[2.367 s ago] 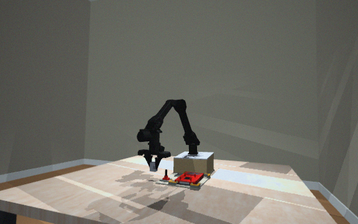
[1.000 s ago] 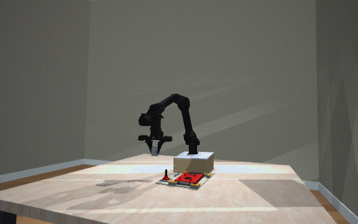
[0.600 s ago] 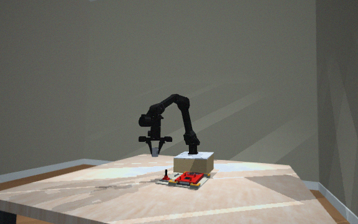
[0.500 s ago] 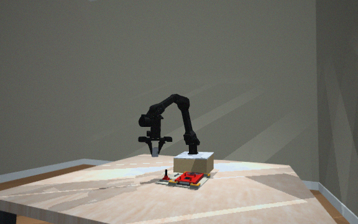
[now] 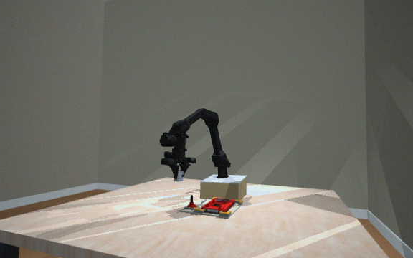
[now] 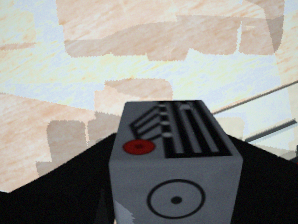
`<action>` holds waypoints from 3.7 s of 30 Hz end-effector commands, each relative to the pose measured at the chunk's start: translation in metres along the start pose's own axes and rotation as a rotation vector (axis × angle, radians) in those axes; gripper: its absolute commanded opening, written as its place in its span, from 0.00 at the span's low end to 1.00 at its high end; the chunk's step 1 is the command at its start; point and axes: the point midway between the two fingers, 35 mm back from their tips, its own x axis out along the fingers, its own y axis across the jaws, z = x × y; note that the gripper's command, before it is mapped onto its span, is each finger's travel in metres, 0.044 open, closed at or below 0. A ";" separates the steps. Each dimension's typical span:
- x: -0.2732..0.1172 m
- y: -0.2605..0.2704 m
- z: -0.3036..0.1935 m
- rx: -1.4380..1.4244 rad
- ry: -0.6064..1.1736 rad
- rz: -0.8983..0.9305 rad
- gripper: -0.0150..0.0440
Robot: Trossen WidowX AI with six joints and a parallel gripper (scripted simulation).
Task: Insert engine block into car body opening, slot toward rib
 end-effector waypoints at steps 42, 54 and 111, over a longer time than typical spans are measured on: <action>0.009 0.000 -0.001 -1.567 0.004 0.006 0.25; 0.019 0.000 0.000 -1.846 0.004 0.006 0.25; 0.115 -0.001 0.000 -1.862 0.004 0.006 0.25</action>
